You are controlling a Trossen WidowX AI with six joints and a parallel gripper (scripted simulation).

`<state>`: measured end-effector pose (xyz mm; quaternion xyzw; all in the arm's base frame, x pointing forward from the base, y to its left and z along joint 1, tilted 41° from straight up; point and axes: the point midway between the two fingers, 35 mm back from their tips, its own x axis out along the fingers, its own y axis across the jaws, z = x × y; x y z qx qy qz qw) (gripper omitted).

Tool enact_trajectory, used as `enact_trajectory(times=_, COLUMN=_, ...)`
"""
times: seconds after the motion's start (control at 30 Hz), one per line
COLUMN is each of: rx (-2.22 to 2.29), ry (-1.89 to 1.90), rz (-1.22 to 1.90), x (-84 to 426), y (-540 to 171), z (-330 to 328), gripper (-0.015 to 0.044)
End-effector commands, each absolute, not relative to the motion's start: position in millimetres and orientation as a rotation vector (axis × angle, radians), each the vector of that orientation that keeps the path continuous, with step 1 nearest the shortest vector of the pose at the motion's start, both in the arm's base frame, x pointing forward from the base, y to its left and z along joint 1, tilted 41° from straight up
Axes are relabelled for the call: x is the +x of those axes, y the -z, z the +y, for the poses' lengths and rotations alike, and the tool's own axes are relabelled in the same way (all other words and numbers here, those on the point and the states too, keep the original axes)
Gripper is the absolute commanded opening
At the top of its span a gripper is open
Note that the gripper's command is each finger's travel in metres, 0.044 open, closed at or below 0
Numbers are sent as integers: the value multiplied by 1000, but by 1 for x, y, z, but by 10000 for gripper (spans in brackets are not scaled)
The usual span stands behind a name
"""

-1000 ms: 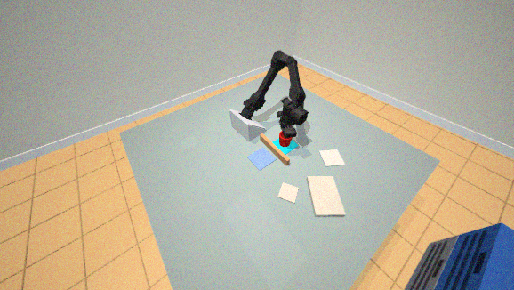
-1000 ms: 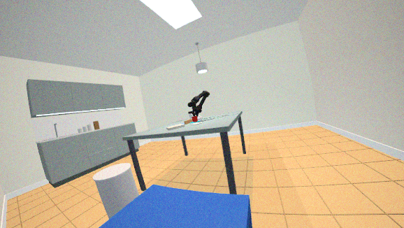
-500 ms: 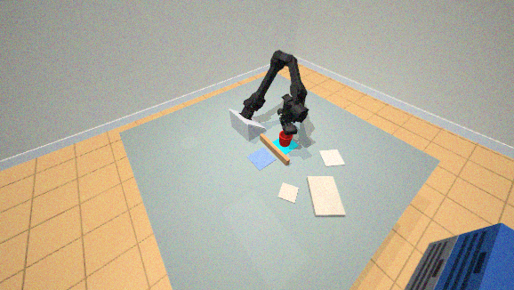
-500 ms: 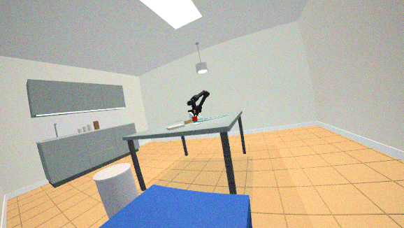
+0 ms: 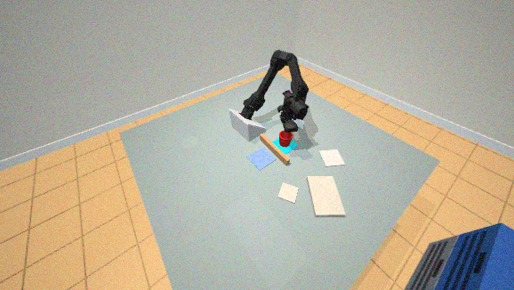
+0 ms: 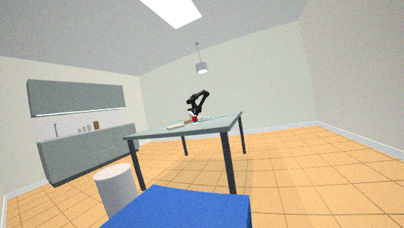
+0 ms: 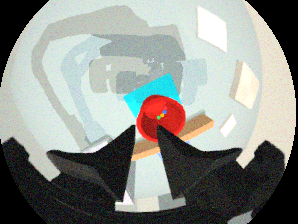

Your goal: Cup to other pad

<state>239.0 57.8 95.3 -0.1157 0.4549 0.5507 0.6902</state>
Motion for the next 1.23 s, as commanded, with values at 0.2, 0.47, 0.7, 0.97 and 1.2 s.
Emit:
enact_trajectory(times=0.2, rx=-259, ry=-1231, rz=1017, x=239, y=-96, z=57, gripper=285)
enact_trajectory(times=0.47, rx=-261, ry=-1230, rz=1018, x=241, y=-105, z=49, gripper=440)
enact_trajectory(times=0.7, rx=-264, ry=-1230, rz=1019, x=242, y=-123, z=33, gripper=440)
enact_trajectory(times=0.97, rx=-265, ry=-1232, rz=1018, x=244, y=-142, z=18, gripper=440)
enact_trajectory(times=1.2, rx=-267, ry=-1224, rz=1012, x=244, y=-143, z=19, gripper=440)
